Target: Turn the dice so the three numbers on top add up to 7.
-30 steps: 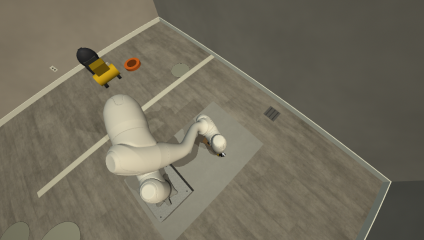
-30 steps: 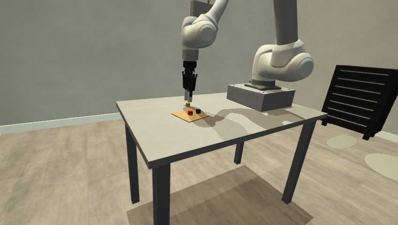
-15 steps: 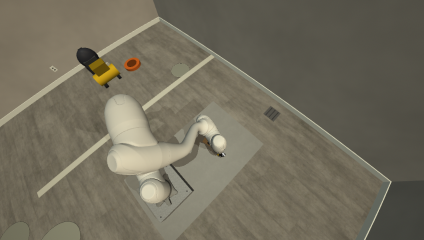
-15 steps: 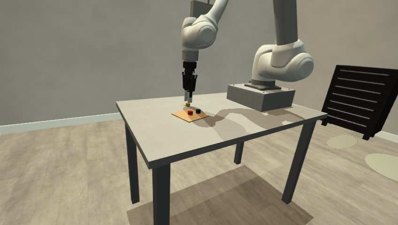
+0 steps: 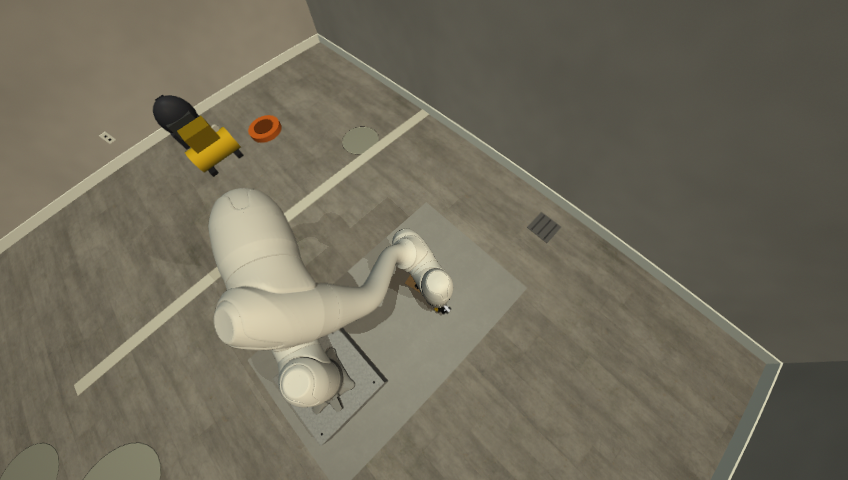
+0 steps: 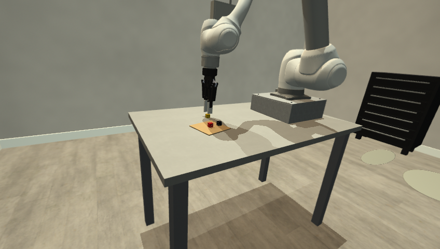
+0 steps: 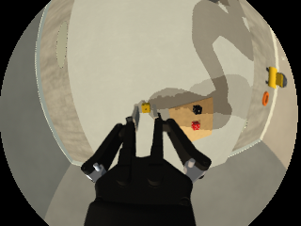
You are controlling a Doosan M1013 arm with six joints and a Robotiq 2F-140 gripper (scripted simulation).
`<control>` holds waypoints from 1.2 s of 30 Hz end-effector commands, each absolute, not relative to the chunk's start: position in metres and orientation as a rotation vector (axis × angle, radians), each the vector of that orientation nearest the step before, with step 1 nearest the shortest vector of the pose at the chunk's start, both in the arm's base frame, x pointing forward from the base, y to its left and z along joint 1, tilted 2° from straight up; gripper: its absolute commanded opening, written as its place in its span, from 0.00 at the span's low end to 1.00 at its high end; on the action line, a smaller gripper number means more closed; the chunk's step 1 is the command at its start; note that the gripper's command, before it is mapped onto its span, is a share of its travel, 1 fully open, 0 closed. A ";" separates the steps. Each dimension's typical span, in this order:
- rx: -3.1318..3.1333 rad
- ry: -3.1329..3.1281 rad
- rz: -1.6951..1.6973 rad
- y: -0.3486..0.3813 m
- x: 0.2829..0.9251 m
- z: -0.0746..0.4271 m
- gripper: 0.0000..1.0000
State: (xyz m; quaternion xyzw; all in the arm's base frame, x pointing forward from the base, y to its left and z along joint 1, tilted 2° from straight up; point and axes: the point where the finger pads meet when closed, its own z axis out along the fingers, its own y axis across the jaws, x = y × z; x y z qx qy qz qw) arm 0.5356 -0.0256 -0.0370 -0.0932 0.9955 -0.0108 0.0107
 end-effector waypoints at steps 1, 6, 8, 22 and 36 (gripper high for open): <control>-0.291 3.106 -0.033 -0.026 0.536 -0.037 0.21; -0.291 3.106 -0.033 -0.026 0.536 -0.037 0.21; -0.291 3.106 -0.033 -0.026 0.536 -0.037 0.21; -0.291 3.106 -0.033 -0.026 0.536 -0.038 0.21; -0.291 3.106 -0.033 -0.026 0.536 -0.055 0.21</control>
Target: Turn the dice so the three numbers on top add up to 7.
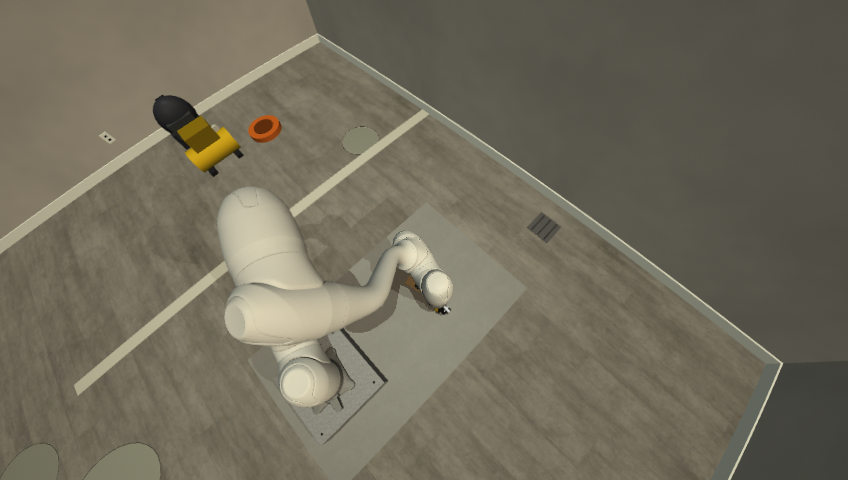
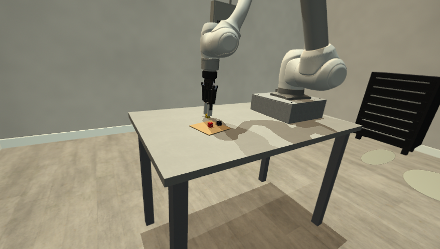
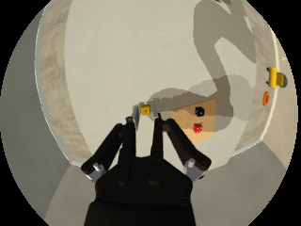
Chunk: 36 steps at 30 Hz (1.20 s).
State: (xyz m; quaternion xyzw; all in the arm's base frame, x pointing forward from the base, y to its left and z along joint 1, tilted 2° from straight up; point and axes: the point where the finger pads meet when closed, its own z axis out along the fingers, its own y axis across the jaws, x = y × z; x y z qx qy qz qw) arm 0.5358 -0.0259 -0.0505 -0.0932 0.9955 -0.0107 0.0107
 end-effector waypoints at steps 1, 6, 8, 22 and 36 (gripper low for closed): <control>-0.291 3.106 -0.033 -0.026 0.536 -0.056 0.21; -0.291 3.106 -0.033 -0.026 0.536 -0.060 0.21; -0.291 3.106 -0.033 -0.026 0.536 -0.061 0.21; -0.291 3.106 -0.033 -0.026 0.536 -0.063 0.21; -0.291 3.106 -0.033 -0.026 0.536 -0.063 0.21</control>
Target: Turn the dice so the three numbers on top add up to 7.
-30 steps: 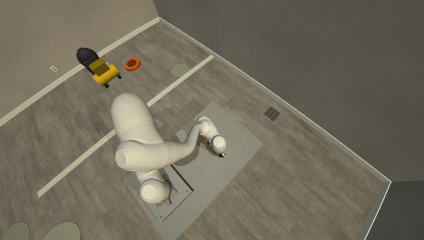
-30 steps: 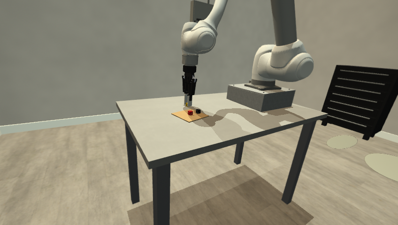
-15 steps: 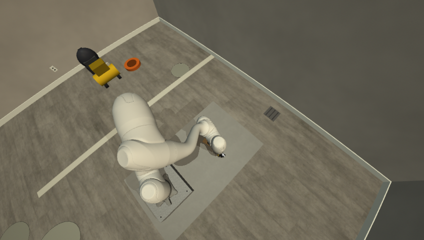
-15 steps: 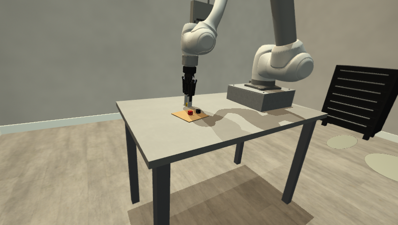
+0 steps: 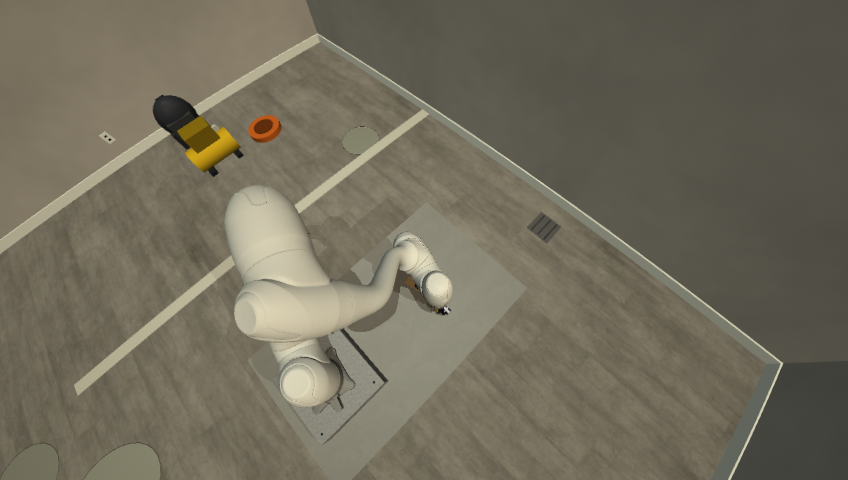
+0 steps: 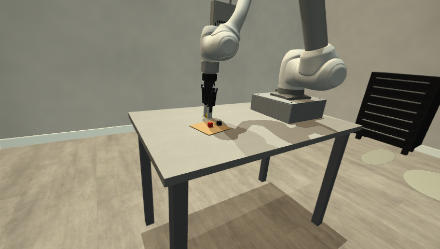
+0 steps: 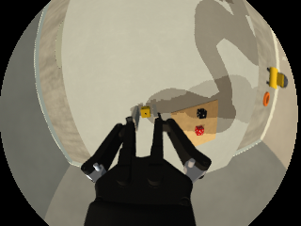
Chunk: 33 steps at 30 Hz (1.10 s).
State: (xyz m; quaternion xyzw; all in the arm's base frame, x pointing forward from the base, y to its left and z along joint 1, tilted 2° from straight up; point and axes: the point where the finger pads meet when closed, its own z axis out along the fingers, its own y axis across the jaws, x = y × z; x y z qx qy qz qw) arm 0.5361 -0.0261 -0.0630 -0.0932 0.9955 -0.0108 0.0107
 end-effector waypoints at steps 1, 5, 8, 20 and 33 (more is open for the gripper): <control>-0.291 3.106 -0.033 -0.026 0.536 -0.063 0.21; -0.291 3.106 -0.033 -0.026 0.536 -0.063 0.21; -0.291 3.106 -0.033 -0.026 0.536 -0.063 0.21; -0.291 3.106 -0.033 -0.026 0.536 -0.063 0.09; -0.291 3.106 -0.033 -0.026 0.536 -0.063 0.09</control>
